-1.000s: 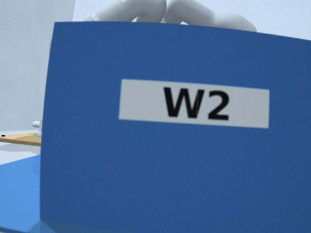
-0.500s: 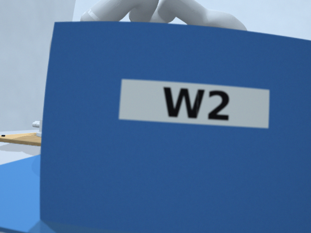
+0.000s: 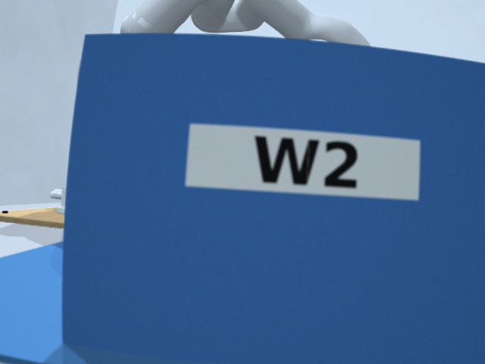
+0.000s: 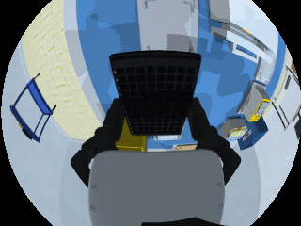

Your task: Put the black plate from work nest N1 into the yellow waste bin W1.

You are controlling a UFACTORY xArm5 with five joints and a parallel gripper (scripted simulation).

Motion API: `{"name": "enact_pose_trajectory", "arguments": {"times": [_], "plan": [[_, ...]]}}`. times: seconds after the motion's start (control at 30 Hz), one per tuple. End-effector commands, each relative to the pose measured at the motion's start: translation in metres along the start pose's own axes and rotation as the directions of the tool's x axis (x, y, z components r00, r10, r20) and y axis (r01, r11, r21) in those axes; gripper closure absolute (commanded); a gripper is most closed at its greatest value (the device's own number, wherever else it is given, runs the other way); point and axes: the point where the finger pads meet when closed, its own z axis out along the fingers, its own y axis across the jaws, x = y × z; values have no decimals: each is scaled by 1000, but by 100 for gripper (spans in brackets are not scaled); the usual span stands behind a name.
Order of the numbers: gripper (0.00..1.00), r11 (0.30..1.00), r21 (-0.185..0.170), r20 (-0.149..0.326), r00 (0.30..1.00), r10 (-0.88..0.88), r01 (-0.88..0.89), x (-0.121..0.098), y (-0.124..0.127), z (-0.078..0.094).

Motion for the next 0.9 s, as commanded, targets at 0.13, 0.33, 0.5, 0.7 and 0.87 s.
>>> {"name": "enact_pose_trajectory", "arguments": {"times": [0.13,0.33,0.5,0.7,0.87], "plan": [[100,1000,2,-6,1000,0,0,-19,-8,-2],[100,1000,3,-6,1000,0,0,-32,-13,-2],[100,1000,3,-6,1000,0,0,-42,-16,-2],[100,1000,3,-5,1000,0,0,-57,-22,-2],[100,1000,3,-5,1000,0,0,-69,-26,-2]]}}
